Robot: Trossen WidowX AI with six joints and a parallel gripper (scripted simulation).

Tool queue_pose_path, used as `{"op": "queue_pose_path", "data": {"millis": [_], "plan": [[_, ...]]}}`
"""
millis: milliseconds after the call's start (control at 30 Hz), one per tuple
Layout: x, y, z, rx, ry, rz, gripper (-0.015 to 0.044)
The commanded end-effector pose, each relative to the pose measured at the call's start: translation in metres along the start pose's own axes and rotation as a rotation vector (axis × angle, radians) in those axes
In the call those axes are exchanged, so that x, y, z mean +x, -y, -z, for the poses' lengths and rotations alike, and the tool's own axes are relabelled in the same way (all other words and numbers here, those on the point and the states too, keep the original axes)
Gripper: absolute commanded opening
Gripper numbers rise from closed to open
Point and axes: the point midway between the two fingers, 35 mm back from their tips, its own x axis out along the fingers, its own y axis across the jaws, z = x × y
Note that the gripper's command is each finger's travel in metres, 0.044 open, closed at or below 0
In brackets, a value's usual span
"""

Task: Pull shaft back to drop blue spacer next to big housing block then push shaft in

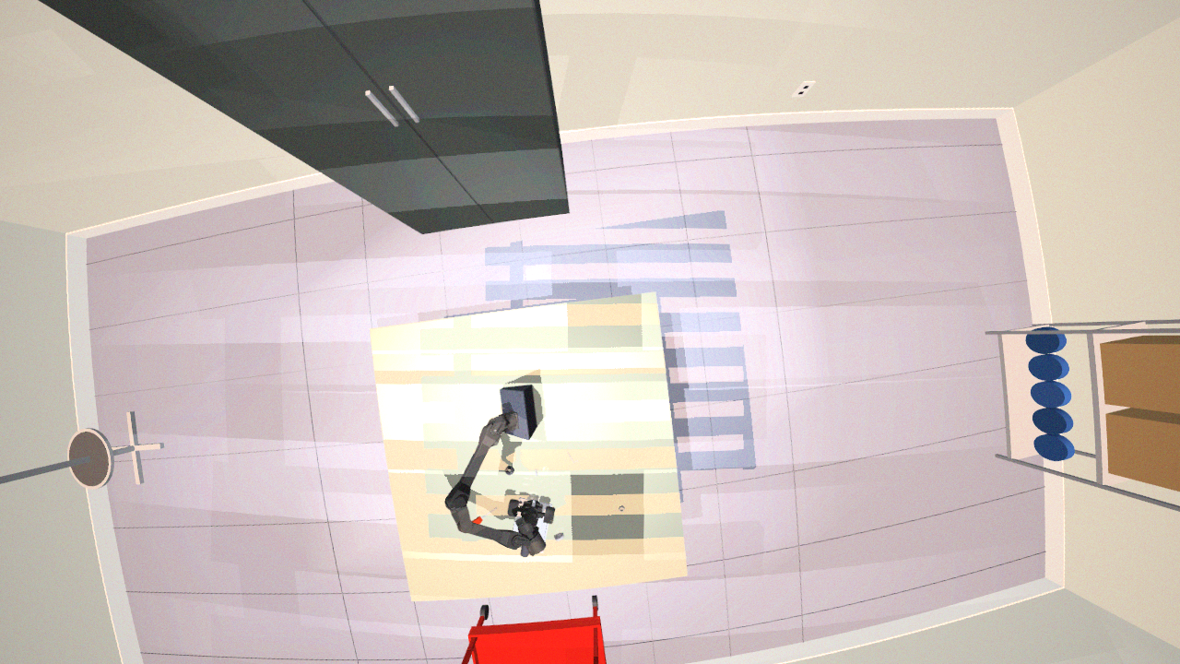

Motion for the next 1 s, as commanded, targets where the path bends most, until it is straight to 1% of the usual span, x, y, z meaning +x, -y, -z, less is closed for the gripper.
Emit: {"op": "queue_pose_path", "data": {"millis": [0,967], "plan": [[0.0,-0.0002,0.0021,0.002,-0.003,0.0,0.0],[0.0,-0.0002,0.0054,0.002,-0.003,0.0,0.0]]}}
